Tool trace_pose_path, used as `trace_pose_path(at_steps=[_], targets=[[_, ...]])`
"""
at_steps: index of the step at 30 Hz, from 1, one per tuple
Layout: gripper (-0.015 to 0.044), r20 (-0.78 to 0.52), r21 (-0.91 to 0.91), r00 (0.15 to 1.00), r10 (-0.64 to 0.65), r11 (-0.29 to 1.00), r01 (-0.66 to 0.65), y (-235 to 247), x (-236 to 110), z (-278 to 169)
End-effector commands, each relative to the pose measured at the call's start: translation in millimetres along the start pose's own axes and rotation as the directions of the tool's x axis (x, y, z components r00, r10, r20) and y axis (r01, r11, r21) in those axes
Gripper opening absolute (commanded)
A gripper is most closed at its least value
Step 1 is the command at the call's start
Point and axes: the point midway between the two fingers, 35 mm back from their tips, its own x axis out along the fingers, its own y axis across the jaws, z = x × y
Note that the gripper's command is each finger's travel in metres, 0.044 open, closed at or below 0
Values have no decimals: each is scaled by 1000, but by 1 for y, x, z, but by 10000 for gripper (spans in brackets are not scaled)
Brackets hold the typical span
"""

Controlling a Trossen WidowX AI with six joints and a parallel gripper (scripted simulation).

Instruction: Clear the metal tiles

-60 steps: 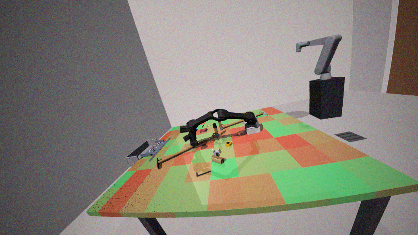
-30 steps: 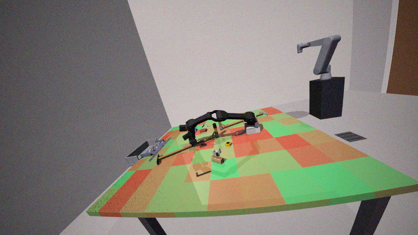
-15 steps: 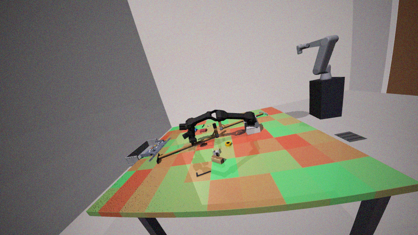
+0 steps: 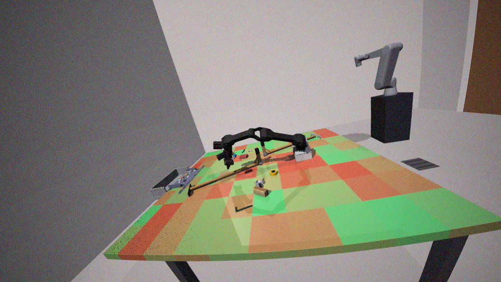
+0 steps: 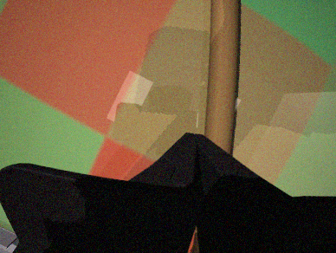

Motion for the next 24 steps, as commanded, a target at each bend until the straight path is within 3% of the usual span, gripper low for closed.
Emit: trace_pose_path(at_steps=[1,14,24], targets=[[0,28,33,1000,-4,999,3,7,-22,6],[0,111,116,993,-27,993,14,28,-86,18],[0,114,120,993,-30,993,16,28,-78,17]])
